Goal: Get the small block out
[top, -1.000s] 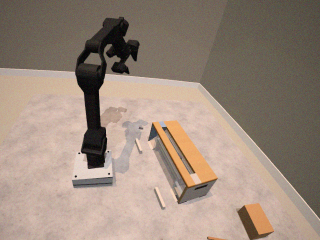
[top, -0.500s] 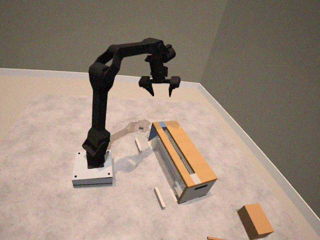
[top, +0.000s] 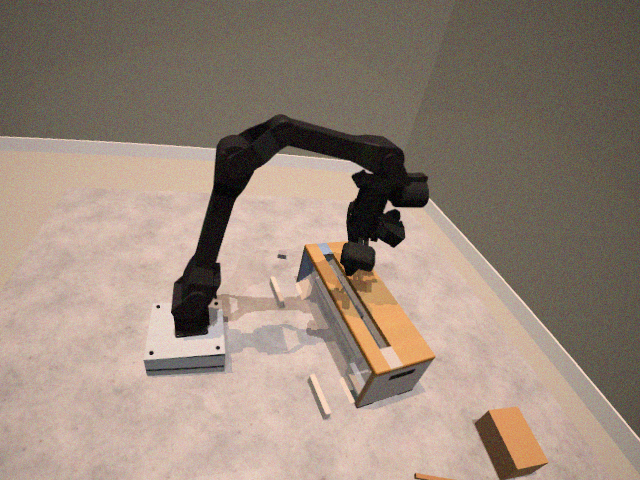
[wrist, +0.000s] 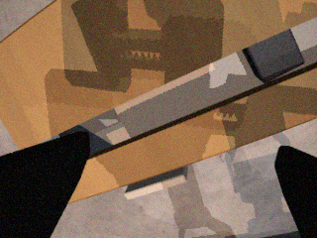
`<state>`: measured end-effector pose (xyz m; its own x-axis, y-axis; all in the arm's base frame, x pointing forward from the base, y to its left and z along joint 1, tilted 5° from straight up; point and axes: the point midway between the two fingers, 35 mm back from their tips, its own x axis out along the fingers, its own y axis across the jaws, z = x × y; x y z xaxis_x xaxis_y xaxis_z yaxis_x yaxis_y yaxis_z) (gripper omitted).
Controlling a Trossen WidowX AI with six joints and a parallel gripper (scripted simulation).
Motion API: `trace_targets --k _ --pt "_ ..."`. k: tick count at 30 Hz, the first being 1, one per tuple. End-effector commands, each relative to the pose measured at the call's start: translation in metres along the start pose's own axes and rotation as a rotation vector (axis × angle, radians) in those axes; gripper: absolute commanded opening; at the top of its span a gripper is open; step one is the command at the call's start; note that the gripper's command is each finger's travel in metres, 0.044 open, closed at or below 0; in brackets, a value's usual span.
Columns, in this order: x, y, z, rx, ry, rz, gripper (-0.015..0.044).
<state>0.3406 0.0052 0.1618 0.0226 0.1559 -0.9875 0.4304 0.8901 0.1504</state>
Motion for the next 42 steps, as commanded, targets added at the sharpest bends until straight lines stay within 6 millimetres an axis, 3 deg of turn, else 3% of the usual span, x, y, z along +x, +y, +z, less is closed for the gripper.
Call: trace_targets --k 1,5,7,20,42 --pt "0.015 -0.064 0.013 0.572 0.134 0.044 0.04" --pt "0.022 -0.107 0.016 0.974 0.231 0.074 0.04" --pt "0.023 -0.116 0.016 1.058 0.253 0.08 0.04" --pt "0.026 -0.117 0.016 1.062 0.254 0.08 0.04" --pt "0.061 -0.124 0.019 1.062 0.254 0.08 0.04"
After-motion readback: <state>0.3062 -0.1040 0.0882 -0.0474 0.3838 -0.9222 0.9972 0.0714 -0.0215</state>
